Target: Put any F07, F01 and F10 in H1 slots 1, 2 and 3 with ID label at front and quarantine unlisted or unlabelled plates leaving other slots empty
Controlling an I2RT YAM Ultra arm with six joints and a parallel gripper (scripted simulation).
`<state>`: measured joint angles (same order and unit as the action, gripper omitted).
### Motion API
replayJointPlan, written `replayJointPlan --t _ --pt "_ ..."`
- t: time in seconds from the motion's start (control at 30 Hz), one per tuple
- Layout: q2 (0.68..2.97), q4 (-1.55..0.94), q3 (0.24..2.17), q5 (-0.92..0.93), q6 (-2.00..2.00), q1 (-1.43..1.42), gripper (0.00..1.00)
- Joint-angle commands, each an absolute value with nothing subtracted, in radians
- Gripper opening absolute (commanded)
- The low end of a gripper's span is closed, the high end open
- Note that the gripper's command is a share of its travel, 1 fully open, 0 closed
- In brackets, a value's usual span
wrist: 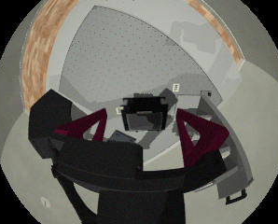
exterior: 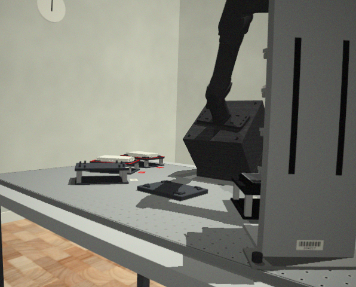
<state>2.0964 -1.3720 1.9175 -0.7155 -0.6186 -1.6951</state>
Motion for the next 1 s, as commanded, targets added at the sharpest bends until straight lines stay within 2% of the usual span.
replayJointPlan --t 0.0,0.97 --pt "2.047 -1.359 1.891 -0.715 -0.550 -1.693 1.00" --pt "1.764 -1.280 1.631 -0.703 -0.124 -1.572 1.00"
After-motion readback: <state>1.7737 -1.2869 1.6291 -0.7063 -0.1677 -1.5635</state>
